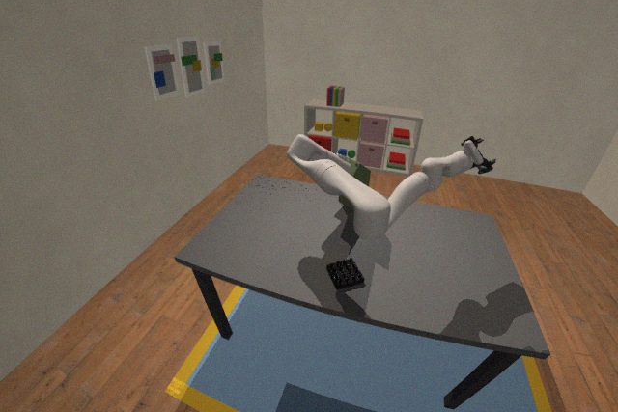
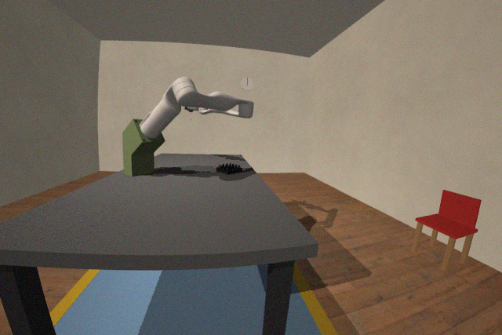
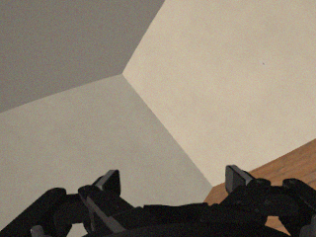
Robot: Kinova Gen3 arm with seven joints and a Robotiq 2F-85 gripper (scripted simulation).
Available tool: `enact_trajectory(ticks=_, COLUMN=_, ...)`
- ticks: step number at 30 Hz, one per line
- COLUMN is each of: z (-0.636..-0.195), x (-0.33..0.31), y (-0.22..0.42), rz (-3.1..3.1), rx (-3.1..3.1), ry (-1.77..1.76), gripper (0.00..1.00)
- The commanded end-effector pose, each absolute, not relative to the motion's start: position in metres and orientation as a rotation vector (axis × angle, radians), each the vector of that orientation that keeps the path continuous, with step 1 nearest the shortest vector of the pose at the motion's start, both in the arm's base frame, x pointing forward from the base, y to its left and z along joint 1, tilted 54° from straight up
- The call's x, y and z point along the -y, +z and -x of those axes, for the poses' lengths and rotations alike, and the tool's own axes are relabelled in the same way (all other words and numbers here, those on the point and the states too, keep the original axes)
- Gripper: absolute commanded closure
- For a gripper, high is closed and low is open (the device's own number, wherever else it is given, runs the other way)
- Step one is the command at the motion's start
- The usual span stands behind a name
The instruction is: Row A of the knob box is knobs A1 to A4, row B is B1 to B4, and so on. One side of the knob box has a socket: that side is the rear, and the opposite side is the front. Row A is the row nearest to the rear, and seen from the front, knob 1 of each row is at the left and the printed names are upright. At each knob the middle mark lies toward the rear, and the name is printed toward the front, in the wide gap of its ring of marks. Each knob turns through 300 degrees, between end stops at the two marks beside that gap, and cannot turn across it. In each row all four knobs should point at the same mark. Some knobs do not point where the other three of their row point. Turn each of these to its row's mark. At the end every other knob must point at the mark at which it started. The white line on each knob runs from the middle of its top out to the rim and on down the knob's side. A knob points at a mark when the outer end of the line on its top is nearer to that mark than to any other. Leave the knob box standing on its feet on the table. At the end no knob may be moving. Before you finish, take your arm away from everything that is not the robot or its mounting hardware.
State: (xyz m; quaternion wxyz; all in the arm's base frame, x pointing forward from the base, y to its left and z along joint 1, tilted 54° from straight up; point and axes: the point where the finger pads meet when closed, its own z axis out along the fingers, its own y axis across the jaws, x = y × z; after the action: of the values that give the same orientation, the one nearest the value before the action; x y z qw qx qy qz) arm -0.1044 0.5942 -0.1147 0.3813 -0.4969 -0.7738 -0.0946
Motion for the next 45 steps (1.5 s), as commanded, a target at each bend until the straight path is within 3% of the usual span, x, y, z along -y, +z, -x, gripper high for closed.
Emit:
enact_trajectory(ticks=1, z=0.106, x=-0.596, y=-0.110, rz=1.258, rx=1.979, ry=-0.249, gripper=0.00)
enact_trajectory(ticks=45, z=0.064, x=-0.543, y=-0.127, rz=1.424, rx=2.102, ry=-0.137, gripper=0.00)
